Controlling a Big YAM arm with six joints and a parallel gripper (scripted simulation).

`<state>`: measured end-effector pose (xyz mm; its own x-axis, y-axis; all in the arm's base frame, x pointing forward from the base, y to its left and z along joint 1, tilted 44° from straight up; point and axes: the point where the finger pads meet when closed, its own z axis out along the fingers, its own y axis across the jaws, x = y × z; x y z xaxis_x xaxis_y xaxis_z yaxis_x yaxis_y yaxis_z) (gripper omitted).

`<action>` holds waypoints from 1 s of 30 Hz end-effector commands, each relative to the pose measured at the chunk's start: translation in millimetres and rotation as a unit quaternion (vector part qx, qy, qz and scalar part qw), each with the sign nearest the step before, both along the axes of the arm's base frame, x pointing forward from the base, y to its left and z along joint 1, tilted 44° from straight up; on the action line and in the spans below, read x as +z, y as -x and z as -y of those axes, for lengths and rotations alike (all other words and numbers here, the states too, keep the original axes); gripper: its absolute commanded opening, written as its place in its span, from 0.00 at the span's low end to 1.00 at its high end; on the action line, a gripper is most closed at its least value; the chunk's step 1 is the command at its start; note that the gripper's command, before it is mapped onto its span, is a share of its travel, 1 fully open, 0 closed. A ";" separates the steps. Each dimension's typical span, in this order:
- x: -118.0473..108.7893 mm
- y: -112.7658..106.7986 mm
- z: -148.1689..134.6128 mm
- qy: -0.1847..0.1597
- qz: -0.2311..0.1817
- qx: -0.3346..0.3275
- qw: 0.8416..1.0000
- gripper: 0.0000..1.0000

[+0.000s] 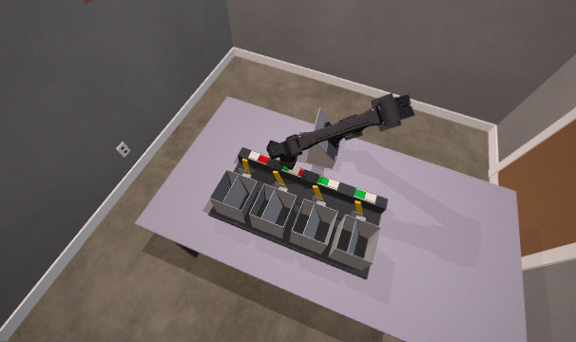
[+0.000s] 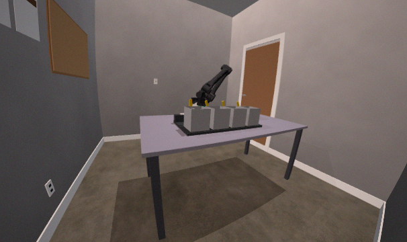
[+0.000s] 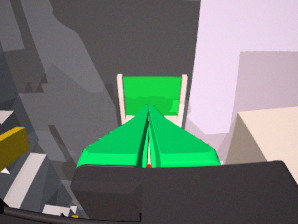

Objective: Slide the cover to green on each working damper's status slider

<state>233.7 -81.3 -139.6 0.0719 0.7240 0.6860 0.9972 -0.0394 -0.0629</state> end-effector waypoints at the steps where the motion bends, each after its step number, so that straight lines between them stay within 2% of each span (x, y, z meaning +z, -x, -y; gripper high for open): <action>1: 4.7 -1.8 -8.4 -0.001 -0.002 0.004 1.000 0.00; 30: 8.8 -0.9 -15.5 -0.003 -0.005 0.004 1.000 0.00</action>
<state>234.4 -74.1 -133.1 0.0724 0.7238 0.6862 0.9972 -0.0389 -0.0641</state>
